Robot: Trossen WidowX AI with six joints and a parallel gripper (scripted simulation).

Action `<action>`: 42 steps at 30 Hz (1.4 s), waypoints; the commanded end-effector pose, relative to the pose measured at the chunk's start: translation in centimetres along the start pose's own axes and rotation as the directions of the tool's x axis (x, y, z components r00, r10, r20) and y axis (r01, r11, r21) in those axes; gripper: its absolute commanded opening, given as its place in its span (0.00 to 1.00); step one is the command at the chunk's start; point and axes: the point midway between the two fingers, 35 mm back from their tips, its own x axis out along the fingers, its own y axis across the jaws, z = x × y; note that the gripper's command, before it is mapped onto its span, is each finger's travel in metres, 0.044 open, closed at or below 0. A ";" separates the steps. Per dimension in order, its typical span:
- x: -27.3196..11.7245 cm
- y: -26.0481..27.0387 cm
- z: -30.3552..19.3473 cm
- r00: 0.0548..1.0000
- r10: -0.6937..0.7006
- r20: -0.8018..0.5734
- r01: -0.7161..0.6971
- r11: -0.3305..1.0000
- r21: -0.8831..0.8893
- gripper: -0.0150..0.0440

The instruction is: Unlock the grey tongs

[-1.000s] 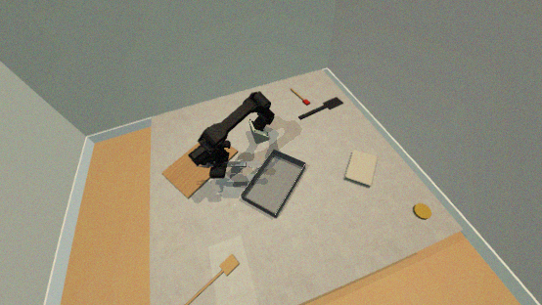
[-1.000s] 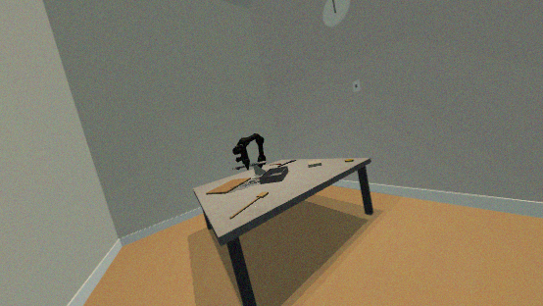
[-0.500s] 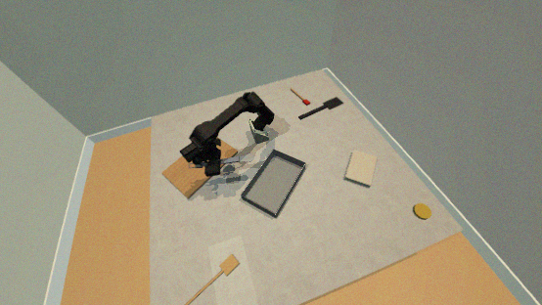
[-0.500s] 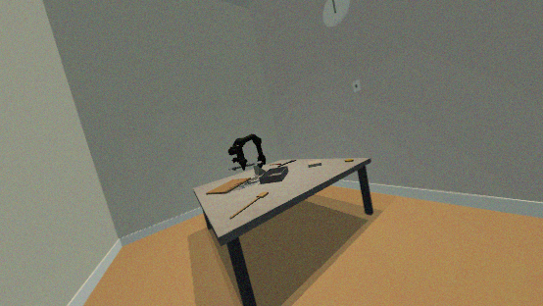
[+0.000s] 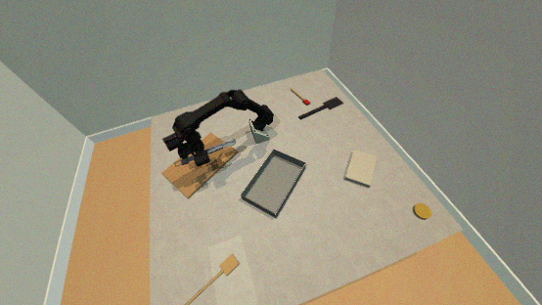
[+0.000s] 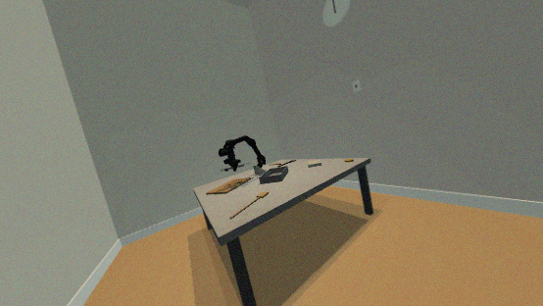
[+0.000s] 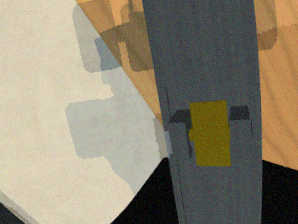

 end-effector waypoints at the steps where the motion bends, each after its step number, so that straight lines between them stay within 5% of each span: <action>1: 0.0 -2.5 1.3 1.000 -0.004 0.003 0.004 0.995 -0.102 0.00; 14: 0.7 -9.8 3.7 1.000 -0.005 -0.007 0.002 0.919 -0.394 0.00; 28: 0.7 -9.9 3.9 1.000 0.002 0.008 0.001 0.918 -0.396 0.00; 42: -0.1 -10.2 5.4 0.974 0.093 0.208 -0.010 0.930 -0.368 0.00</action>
